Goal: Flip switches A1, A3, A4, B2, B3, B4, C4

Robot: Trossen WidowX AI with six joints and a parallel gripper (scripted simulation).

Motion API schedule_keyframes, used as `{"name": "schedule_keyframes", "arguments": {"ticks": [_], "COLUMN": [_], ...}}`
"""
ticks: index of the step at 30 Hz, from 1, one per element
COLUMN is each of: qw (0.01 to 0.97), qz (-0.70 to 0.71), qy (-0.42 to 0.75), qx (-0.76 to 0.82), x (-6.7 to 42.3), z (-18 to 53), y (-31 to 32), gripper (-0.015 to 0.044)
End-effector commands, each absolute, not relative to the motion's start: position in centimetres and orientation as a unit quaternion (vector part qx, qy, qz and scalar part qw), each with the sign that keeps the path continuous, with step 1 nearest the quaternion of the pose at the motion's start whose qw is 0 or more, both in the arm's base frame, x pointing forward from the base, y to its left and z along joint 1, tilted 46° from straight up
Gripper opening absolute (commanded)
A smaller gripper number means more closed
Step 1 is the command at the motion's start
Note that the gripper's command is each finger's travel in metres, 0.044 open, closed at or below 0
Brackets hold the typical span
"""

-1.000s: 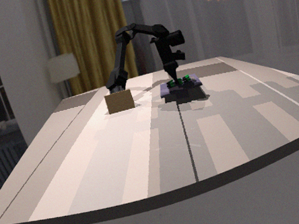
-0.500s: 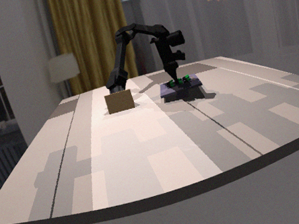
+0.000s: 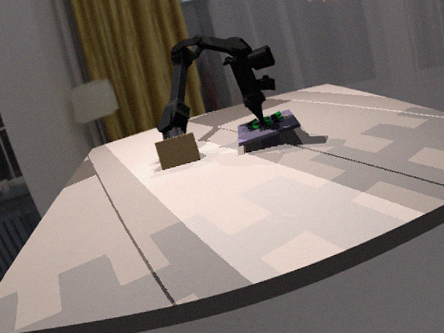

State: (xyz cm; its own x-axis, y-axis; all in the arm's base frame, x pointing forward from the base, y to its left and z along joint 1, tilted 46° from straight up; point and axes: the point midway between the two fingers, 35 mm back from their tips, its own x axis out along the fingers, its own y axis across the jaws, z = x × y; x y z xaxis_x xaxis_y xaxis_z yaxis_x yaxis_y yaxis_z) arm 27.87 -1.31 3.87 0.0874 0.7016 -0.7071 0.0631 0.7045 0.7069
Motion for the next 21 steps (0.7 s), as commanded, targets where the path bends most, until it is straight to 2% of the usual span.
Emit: {"name": "schedule_keyframes", "arguments": {"ticks": [1,21], "qw": [0.67,0.67], "qz": [0.237,0.237], "qy": [0.633,0.633], "qx": [0.307,0.307], "x": [27.76,27.78], "z": [3.76,3.57], "y": [-1.09,-0.9], "gripper": [0.0,0.0]}}
